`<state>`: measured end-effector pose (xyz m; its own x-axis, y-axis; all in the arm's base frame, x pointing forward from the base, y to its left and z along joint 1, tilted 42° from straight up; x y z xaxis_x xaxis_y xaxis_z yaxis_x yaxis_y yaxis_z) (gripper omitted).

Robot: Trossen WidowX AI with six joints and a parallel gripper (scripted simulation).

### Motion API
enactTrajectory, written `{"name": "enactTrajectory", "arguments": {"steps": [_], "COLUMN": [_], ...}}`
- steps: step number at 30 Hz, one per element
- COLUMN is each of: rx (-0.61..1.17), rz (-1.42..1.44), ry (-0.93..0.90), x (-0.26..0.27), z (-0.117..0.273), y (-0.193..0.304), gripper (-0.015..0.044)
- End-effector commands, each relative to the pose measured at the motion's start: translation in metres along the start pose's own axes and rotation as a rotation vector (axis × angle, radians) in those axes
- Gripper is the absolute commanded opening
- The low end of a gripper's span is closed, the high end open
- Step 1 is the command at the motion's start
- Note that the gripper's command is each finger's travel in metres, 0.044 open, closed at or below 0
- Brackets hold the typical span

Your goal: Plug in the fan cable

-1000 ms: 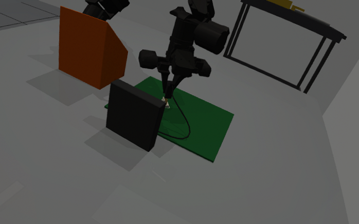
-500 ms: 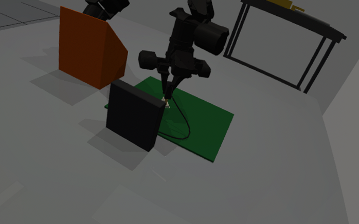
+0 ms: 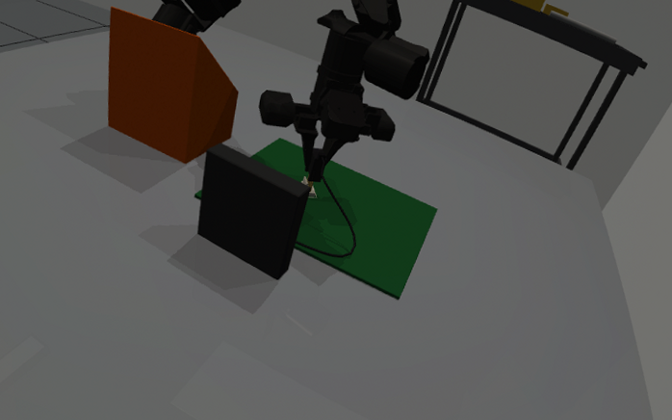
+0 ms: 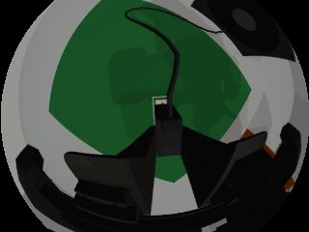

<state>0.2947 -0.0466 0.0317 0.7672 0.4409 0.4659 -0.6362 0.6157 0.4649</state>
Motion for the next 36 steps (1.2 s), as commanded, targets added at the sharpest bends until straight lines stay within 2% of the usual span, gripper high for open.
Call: {"name": "enactTrajectory", "arguments": {"steps": [1,36], "rx": [0.000,0.001], "rz": [-0.002,-0.006], "ry": [-0.004,-0.004], "x": [0.0008,-0.0020], "z": [-0.0005,-0.0064], "y": [-0.0003,0.0018], "gripper": [0.0000,0.0000]}}
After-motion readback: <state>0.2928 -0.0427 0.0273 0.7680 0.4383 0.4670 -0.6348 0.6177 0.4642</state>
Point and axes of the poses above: the point midway between the two fingers, 35 mm back from their tips, its own z axis back along the fingers, its own x axis across the jaws, y = z × x, the point moved 9 cm from there along z, back along the fingers, and after that the axes turned 7 degrees about z, right-handed, at the moved point
